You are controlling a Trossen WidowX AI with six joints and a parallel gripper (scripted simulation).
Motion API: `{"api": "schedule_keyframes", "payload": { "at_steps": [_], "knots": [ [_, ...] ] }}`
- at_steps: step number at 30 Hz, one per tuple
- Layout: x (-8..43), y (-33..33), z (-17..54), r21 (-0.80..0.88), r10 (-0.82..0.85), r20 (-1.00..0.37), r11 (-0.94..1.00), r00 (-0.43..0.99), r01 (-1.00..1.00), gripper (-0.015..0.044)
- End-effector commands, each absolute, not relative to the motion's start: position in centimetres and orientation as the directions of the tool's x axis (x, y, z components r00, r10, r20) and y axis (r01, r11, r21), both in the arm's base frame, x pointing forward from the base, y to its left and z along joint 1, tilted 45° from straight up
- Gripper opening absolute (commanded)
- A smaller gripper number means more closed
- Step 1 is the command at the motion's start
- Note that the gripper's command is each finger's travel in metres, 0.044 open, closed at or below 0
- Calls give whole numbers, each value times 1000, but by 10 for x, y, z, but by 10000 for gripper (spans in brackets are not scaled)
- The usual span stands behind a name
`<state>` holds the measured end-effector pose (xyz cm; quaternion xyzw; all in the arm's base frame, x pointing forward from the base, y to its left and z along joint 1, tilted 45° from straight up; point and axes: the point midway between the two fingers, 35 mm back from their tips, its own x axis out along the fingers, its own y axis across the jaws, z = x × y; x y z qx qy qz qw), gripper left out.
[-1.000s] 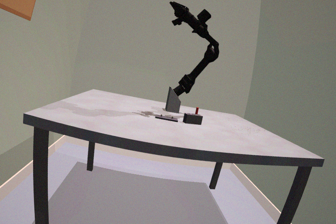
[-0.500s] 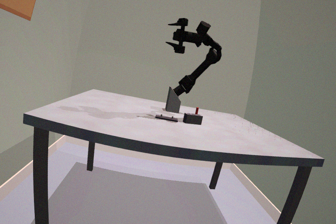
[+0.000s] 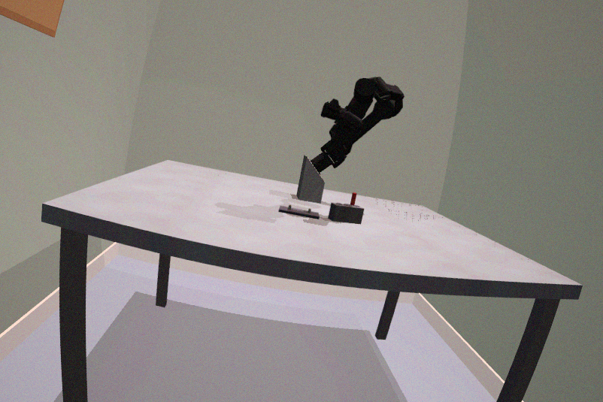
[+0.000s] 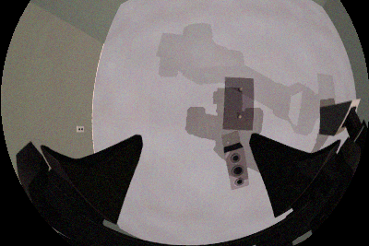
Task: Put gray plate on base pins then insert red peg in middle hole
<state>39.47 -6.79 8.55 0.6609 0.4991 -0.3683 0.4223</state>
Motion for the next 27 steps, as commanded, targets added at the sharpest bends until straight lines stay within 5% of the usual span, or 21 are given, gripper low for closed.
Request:
{"api": "schedule_keyframes", "payload": {
  "at_steps": [1,6,27],
  "knots": [
    [368,-14,90,163,555,-826,70,98,984,440],
    [347,27,104,201,698,-716,208,-1,957,440],
    [342,81,46,202,701,-714,207,-1,957,440]
  ]
}}
